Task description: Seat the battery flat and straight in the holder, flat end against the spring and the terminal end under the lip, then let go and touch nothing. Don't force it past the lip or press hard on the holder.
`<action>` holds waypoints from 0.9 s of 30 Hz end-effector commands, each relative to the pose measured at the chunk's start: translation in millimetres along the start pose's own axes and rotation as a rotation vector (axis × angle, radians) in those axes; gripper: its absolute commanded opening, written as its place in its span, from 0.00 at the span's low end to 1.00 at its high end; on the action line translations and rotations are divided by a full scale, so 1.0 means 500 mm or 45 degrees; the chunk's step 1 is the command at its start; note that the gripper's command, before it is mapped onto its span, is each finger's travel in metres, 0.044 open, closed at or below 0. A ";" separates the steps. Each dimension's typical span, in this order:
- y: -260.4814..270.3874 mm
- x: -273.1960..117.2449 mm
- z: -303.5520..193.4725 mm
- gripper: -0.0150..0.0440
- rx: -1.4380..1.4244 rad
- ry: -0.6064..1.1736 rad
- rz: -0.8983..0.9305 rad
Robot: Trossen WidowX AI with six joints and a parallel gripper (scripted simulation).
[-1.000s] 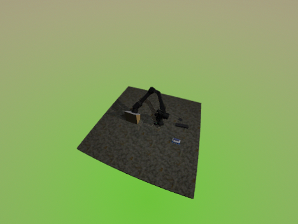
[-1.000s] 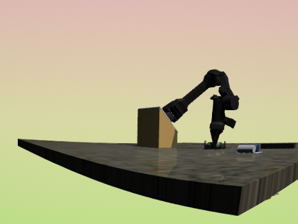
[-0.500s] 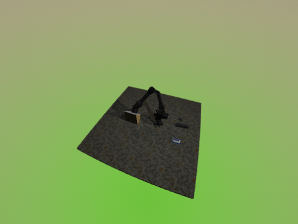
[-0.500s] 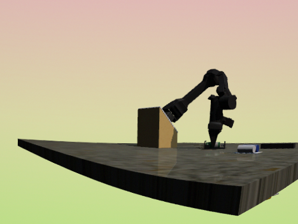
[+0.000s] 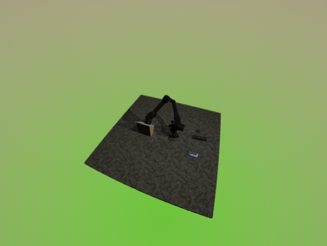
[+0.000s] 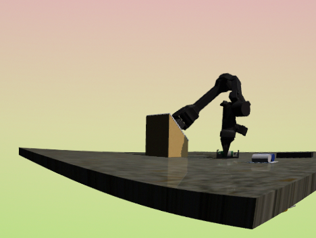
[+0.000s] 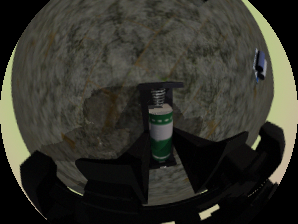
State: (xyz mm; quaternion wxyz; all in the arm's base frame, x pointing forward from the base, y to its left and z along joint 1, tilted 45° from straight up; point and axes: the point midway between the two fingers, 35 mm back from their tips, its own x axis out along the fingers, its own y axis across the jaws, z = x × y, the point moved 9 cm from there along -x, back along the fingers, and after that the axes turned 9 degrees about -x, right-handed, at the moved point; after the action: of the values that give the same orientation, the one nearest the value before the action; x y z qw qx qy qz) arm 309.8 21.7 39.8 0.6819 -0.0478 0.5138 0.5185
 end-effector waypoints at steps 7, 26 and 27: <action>0.000 -0.017 -0.002 0.57 0.000 0.001 0.000; -0.001 -0.174 -0.015 1.00 0.001 0.004 -0.002; -0.002 -0.176 -0.018 1.00 0.001 0.004 -0.002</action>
State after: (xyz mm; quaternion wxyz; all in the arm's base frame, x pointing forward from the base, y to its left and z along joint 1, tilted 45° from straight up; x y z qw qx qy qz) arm 311.7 -28.5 85.3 0.6800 -0.0425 0.5179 0.5173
